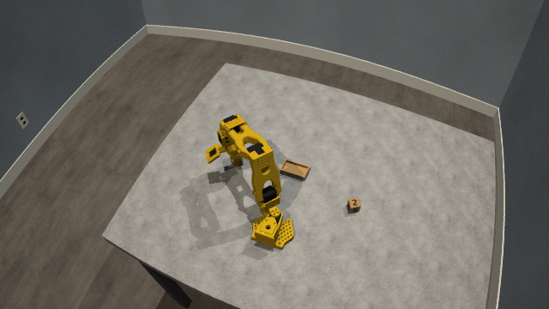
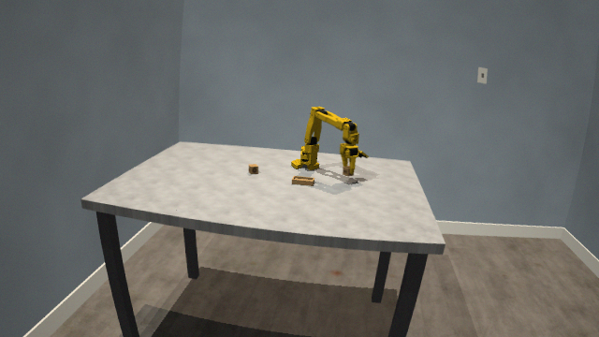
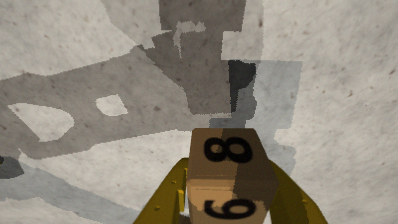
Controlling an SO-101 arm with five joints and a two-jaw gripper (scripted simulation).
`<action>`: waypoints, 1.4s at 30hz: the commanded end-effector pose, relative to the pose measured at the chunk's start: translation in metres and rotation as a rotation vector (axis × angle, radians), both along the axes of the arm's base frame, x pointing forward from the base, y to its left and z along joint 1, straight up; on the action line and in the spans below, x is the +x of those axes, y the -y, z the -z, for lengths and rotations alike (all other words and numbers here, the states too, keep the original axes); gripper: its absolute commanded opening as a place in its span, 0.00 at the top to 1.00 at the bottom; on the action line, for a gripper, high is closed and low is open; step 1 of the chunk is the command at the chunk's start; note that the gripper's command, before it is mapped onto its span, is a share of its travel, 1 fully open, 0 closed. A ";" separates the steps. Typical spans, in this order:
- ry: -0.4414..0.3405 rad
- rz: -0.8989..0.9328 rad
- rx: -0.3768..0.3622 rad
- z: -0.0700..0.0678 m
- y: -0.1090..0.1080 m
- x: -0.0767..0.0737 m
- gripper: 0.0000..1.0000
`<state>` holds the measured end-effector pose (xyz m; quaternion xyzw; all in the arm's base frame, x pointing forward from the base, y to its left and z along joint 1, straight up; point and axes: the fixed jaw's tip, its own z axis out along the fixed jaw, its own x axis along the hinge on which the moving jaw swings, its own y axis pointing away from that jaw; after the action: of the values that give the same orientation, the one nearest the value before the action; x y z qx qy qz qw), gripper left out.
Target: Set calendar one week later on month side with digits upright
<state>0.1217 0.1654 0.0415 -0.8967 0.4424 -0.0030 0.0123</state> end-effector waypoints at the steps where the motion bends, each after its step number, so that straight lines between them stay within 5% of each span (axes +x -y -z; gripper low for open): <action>1: 0.013 -0.014 0.020 -0.002 -0.003 0.000 1.00; 42: 0.013 -0.014 0.020 0.015 -0.004 0.000 1.00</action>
<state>0.1217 0.1654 0.0246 -0.8967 0.4424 -0.0028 0.0112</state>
